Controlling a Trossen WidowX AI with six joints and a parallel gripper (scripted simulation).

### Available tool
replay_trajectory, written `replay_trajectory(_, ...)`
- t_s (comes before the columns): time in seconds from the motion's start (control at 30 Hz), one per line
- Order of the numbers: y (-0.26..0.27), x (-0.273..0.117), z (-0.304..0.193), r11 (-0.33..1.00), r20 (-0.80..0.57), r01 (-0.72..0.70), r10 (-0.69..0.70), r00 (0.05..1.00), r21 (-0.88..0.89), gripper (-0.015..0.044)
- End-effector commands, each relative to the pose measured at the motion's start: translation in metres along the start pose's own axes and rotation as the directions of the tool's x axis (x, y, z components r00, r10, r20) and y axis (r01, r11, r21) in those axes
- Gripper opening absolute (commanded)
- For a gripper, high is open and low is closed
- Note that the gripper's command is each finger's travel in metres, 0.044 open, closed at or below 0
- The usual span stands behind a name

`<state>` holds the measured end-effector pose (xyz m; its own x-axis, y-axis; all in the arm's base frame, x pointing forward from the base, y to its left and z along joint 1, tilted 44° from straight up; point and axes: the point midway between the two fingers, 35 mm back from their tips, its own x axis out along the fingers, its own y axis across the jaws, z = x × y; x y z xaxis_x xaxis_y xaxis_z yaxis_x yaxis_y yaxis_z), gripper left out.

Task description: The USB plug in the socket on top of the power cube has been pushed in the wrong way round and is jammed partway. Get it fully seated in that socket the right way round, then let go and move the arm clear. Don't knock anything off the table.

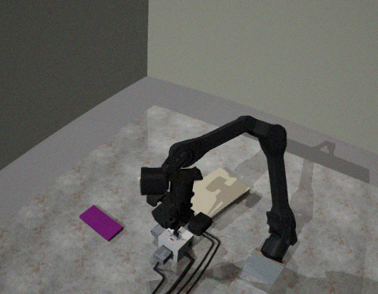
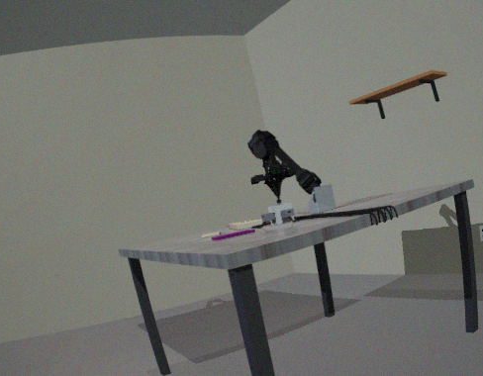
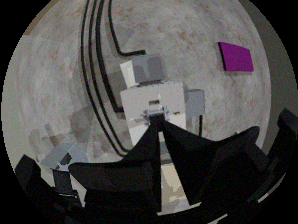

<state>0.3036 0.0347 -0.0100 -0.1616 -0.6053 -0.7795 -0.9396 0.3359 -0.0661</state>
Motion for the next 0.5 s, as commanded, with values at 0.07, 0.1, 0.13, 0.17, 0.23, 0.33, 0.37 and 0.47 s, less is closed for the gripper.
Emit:
replay_trajectory(0.07, -0.0006, 0.0006, -0.0001, 1.000, 0.000, 0.004, -0.004, 1.000, -0.003, 0.0000)
replay_trajectory(0.1, -0.0006, 0.0007, -0.0001, 1.000, 0.000, 0.004, -0.004, 1.000, -0.003, 0.0000)
replay_trajectory(0.13, -0.0006, 0.0008, -0.0001, 1.000, 0.000, 0.004, -0.004, 1.000, -0.003, 0.0000)
replay_trajectory(0.17, -0.0006, 0.0009, -0.0001, 1.000, 0.000, 0.004, -0.004, 1.000, -0.003, 0.0000)
replay_trajectory(0.23, -0.0006, 0.0012, -0.0001, 1.000, 0.000, 0.004, -0.004, 1.000, -0.003, 0.0000)
replay_trajectory(0.33, -0.0006, 0.0015, -0.0001, 1.000, 0.000, 0.004, -0.004, 1.000, -0.003, 0.0000)
replay_trajectory(0.37, -0.0006, 0.0016, -0.0002, 1.000, 0.000, 0.004, -0.004, 1.000, -0.003, 0.0000)
replay_trajectory(0.47, -0.0006, 0.0020, -0.0002, 1.000, 0.000, 0.004, -0.004, 1.000, -0.003, 0.0000)
